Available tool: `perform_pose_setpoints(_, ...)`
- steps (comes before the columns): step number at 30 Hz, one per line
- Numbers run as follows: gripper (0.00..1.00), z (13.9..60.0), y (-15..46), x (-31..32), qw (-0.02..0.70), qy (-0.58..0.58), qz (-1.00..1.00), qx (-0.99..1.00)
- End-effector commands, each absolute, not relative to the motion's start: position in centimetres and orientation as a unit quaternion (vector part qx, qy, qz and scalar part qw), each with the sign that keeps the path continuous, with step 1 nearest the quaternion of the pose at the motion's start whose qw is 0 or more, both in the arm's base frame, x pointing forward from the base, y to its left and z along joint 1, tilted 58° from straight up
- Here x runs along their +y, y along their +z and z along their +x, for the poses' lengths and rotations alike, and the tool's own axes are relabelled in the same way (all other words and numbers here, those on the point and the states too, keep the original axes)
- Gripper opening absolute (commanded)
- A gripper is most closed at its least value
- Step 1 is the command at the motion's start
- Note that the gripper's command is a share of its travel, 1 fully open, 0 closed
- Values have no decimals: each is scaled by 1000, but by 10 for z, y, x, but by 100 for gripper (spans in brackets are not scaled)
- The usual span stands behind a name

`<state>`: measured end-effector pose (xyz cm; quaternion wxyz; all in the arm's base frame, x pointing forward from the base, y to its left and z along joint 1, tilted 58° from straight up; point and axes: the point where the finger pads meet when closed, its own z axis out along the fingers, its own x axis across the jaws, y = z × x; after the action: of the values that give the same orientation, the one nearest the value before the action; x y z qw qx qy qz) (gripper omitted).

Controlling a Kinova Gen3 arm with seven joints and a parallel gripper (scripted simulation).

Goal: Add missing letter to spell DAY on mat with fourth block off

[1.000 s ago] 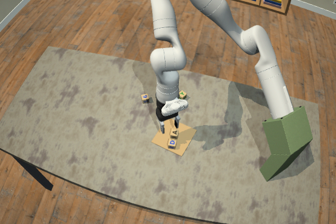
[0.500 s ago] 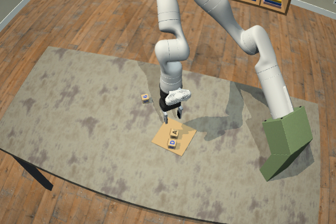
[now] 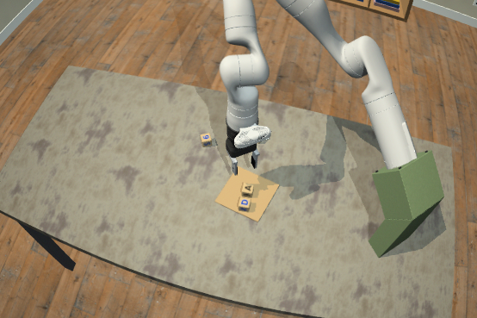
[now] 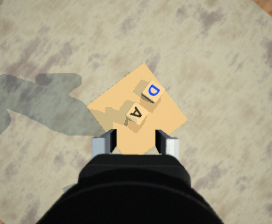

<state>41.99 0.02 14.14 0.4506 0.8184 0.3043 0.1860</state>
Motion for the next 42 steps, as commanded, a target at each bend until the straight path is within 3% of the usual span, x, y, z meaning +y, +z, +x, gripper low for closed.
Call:
perform_pose_setpoints(1, 100, 420, 141, 1, 450, 186, 818, 305)
perform_pose_setpoints(42, 100, 436, 157, 0, 449, 187, 819, 305)
